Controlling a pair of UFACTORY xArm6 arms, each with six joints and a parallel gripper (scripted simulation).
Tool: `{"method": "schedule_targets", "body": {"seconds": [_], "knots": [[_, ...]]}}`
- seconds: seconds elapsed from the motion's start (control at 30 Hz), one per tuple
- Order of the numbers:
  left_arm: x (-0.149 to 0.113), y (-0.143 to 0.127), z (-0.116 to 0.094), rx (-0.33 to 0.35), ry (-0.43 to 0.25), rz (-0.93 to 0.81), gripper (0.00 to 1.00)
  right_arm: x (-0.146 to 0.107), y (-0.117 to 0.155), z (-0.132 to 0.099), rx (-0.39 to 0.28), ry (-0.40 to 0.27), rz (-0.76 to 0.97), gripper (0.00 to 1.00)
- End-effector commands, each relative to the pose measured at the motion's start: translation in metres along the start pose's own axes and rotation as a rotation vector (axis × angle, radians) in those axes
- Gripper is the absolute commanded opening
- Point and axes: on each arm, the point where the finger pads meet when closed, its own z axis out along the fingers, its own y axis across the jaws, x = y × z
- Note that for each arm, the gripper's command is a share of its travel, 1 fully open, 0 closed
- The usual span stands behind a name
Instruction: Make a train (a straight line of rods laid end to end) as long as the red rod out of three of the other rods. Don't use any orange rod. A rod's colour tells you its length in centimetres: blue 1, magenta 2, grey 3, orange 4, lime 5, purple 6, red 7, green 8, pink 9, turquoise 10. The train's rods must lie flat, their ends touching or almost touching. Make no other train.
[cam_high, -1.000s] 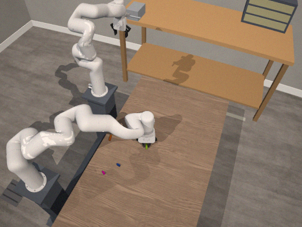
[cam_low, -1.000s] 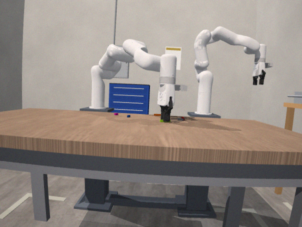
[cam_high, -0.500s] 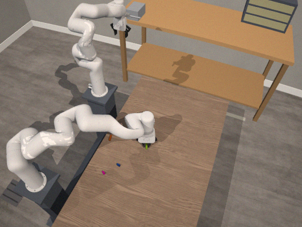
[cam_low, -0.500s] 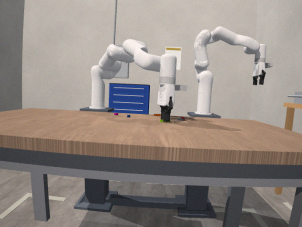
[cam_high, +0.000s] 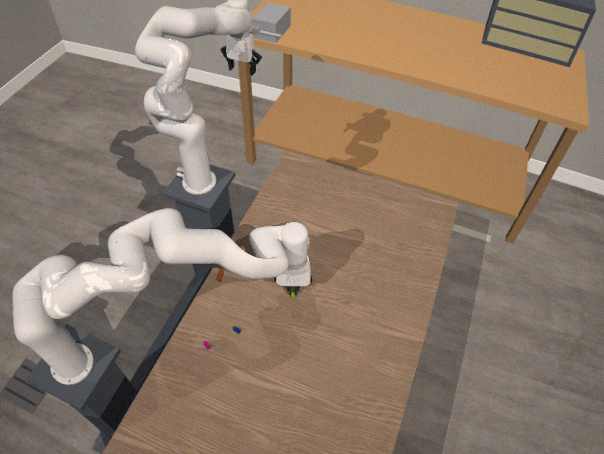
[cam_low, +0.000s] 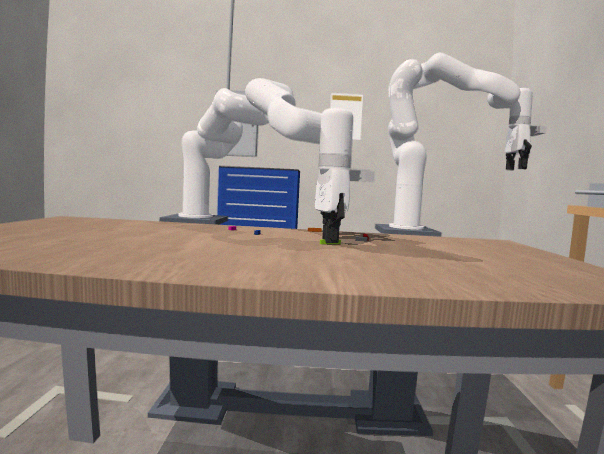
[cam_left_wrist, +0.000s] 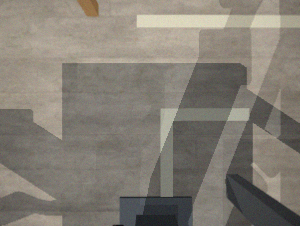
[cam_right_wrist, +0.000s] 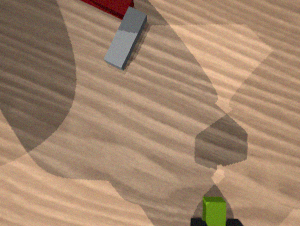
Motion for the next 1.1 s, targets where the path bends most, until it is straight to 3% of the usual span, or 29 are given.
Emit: {"method": "schedule_targets", "body": {"seconds": [0.0, 1.07], "knots": [[0.0011, 0.0, -0.0018, 0.0, 0.005, 0.0, 1.0, 0.0008, 0.0019, -0.0037, -0.007, 0.003, 0.0, 0.06], [0.0011, 0.0, -0.0018, 0.0, 0.005, 0.0, 1.0, 0.0008, 0.0019, -0.0116, -0.007, 0.003, 0.0, 0.06]]}}
